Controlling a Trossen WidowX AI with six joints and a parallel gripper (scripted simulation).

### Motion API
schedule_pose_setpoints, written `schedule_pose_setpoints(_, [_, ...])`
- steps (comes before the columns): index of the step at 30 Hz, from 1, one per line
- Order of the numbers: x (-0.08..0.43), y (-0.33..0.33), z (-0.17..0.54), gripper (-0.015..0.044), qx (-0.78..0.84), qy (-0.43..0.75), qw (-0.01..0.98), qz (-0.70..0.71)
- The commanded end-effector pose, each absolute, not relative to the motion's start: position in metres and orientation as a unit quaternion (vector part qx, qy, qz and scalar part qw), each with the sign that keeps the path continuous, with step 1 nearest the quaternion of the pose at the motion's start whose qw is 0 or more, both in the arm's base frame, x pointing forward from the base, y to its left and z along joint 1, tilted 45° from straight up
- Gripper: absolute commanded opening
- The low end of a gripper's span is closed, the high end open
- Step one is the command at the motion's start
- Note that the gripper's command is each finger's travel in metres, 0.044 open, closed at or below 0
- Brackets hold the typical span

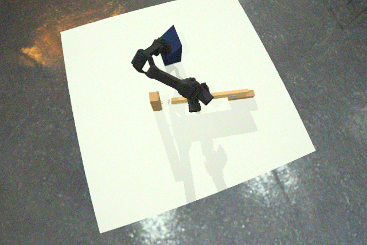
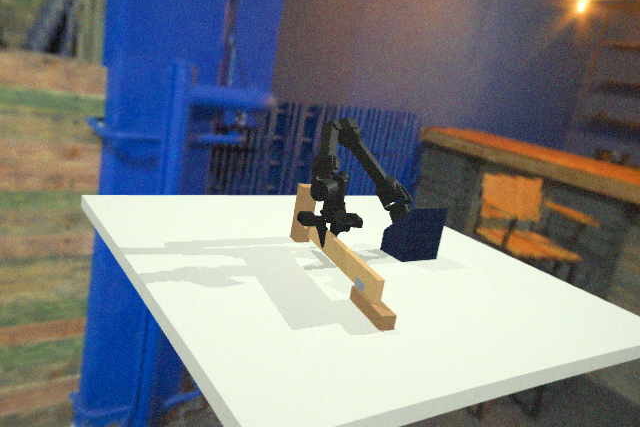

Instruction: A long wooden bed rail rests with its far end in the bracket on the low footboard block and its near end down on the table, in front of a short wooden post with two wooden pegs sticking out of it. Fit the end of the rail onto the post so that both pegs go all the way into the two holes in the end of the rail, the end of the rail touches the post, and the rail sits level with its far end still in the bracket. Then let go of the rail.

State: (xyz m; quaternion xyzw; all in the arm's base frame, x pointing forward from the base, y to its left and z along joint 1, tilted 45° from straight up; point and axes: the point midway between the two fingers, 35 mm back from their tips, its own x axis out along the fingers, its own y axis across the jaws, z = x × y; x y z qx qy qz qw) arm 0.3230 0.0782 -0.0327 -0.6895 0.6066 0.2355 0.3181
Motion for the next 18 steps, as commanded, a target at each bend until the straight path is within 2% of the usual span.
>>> schedule_pose_setpoints(1, [0.3226,0.0805,-0.032,0.0,-0.69,0.604,0.321,0.238])
schedule_pose_setpoints(18, [0.3227,0.0786,-0.0315,0.0,-0.69,0.604,0.321,0.238])
